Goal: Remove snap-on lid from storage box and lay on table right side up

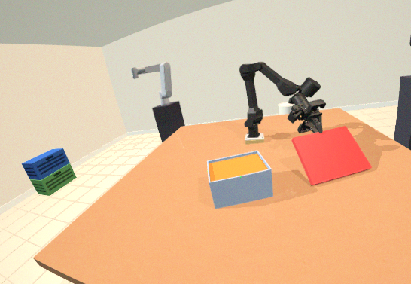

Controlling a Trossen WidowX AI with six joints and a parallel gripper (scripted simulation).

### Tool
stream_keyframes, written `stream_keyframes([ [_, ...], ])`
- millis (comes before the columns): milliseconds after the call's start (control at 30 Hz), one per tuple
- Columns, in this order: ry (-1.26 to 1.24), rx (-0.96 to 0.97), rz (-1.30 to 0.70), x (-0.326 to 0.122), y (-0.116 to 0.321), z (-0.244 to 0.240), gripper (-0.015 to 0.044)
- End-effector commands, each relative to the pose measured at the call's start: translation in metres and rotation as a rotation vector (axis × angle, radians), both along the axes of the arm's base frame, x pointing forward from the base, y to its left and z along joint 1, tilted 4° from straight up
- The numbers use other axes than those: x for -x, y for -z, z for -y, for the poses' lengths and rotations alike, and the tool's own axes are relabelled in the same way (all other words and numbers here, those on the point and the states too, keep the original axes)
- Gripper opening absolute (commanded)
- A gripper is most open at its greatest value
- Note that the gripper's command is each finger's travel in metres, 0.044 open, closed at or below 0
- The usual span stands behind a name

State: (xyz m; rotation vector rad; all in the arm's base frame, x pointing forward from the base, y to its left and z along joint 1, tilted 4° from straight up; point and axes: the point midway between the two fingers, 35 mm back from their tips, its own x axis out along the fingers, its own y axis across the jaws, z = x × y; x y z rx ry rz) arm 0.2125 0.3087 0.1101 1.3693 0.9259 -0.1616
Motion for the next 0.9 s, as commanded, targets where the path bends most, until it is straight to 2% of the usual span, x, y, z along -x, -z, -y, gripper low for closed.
stream_keyframes([
  [0,0.001,0.023,-0.019,0.002,0.014,0.003,0.0000],
  [867,0.001,0.023,-0.019,0.004,0.035,0.002,0.0000],
])
